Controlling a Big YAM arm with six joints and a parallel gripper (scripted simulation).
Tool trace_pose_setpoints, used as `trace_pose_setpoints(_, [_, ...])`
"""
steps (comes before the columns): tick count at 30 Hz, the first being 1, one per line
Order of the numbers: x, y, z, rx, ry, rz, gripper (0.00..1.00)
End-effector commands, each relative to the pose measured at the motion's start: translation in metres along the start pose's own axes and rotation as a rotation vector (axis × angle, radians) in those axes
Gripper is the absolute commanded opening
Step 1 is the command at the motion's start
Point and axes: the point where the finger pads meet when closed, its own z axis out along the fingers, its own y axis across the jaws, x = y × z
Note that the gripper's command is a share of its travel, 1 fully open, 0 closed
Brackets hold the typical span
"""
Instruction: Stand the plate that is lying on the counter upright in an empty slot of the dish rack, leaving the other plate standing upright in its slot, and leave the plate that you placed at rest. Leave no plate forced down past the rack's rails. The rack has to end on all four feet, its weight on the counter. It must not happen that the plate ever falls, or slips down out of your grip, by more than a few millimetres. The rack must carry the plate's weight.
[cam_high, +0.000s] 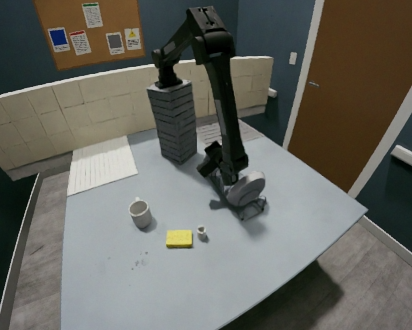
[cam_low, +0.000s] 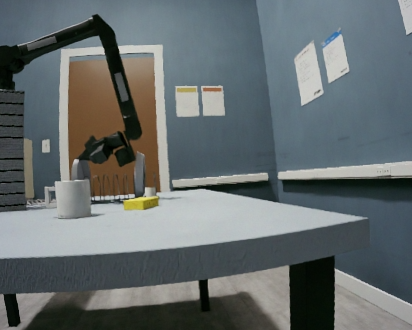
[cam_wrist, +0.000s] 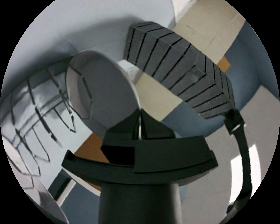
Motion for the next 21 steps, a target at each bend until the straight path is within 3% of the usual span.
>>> trace_pose_setpoints(1, [-0.0043, 0.0045, -0.0051, -0.015, 0.004, -0.008, 0.0])
trace_pose_setpoints(13, [-0.0043, 0.0045, -0.0051, -0.015, 0.004, -0.008, 0.0])
trace_pose_setpoints(14, [-0.0043, 0.0045, -0.0051, -0.015, 0.004, -0.008, 0.22])
trace_pose_setpoints(21, [-0.0043, 0.0045, -0.0051, -0.015, 0.004, -0.007, 0.22])
